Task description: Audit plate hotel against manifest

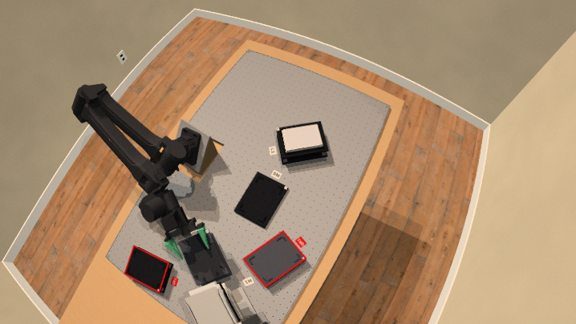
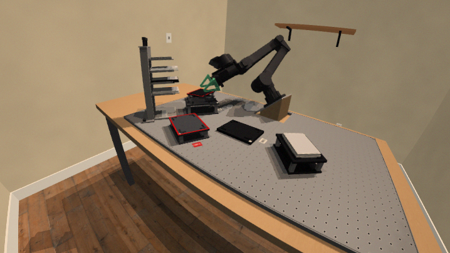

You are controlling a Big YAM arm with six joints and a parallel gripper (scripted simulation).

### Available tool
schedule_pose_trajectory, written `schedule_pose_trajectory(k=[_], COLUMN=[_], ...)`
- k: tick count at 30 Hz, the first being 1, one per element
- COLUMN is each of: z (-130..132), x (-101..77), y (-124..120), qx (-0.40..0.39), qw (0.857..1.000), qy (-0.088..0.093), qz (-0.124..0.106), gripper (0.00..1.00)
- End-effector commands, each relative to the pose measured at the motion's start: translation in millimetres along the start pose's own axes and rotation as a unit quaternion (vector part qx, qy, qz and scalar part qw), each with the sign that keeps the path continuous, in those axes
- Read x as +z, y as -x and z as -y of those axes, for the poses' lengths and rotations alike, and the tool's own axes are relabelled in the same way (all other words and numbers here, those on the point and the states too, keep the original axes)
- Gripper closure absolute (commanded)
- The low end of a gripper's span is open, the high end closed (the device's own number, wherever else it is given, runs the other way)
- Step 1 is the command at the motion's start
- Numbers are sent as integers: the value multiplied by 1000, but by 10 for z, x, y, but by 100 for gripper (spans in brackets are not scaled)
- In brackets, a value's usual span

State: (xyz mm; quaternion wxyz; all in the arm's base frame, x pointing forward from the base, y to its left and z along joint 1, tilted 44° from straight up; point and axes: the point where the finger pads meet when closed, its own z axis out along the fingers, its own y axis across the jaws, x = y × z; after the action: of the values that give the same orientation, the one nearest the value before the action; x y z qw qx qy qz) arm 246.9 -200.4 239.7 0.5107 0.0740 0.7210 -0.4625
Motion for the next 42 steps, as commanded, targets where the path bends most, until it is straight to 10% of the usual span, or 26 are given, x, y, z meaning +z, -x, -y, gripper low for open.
schedule_pose_trajectory(k=[1, 13, 42], z=[144, -13, 137], x=[79, 163, 535], y=[307, 118, 509], qx=[4, -4, 3], qw=[1000, 1000, 1000], qy=[-11, 1, -14], qz=[25, 6, 21], gripper=[0, 0, 0])
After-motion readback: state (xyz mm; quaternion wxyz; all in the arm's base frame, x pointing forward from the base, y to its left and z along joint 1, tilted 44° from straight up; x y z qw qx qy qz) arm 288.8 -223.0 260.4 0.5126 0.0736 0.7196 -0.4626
